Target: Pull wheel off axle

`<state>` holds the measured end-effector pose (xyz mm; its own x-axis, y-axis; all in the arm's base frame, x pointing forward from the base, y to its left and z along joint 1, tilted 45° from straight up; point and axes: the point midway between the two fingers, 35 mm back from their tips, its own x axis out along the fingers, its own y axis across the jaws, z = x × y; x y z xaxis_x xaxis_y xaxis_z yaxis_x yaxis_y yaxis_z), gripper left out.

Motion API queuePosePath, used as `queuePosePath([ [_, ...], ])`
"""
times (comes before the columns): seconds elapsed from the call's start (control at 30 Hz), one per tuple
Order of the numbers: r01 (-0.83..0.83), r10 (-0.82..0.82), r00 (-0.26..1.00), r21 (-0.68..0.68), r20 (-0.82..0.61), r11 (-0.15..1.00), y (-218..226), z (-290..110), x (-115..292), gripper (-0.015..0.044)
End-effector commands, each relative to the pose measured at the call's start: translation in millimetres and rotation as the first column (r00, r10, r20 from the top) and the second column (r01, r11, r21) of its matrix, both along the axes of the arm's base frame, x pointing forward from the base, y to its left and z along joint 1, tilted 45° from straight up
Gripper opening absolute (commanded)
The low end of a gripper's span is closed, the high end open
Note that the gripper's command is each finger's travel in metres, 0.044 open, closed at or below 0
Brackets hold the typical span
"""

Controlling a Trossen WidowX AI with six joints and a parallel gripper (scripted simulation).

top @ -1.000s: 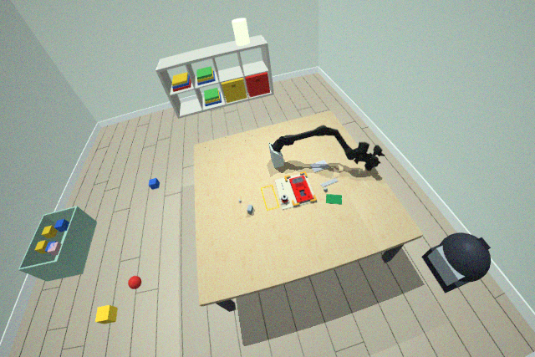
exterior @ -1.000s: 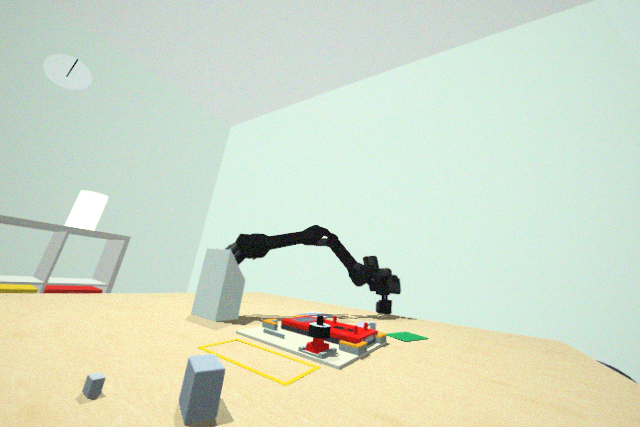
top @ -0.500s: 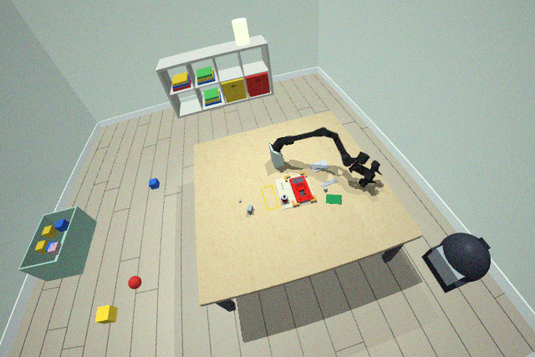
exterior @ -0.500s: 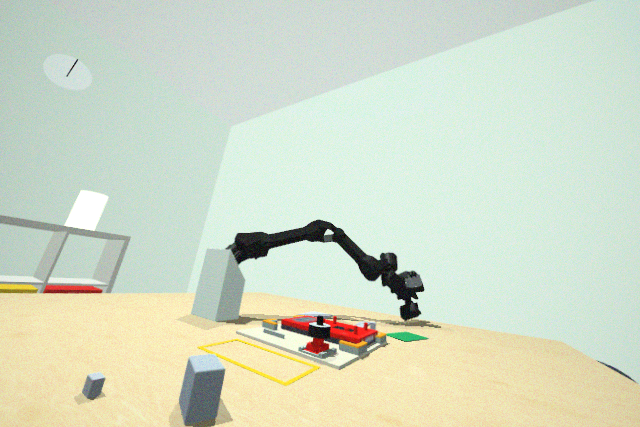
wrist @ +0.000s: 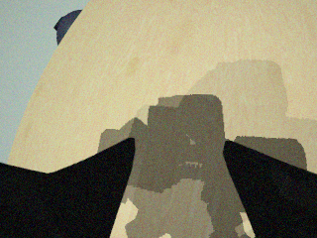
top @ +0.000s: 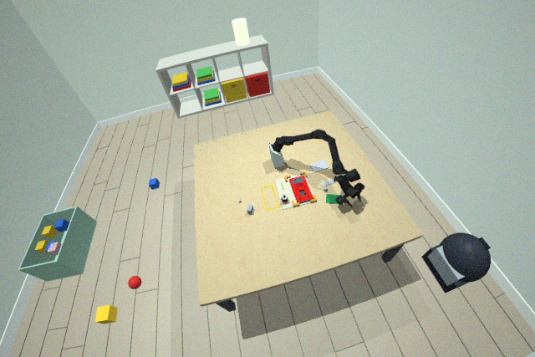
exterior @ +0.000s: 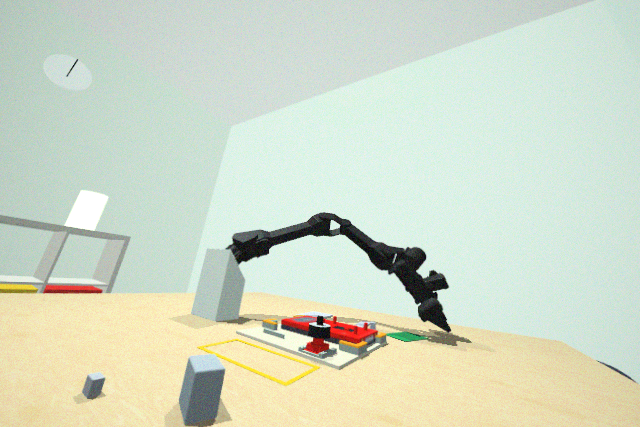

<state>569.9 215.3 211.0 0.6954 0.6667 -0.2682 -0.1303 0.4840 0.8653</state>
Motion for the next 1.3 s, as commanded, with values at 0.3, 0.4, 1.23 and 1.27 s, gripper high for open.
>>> queuePosePath([
  [0.3, -0.088, -0.004, 0.966, -0.343, -0.259, 0.935, -158.5, -136.9, -27.8, 0.0300],
  [0.4, -0.145, 0.014, 0.943, -0.373, -0.332, 0.917, -193.2, -163.5, -49.3, 0.0300],
  [1.23, -0.419, 0.273, 0.775, -0.140, -0.570, 0.897, -313.6, -232.3, -216.3, 0.0300],
  [1.27, -0.419, 0.273, 0.775, -0.140, -0.570, 0.897, -313.1, -231.5, -214.6, 0.0300],
])
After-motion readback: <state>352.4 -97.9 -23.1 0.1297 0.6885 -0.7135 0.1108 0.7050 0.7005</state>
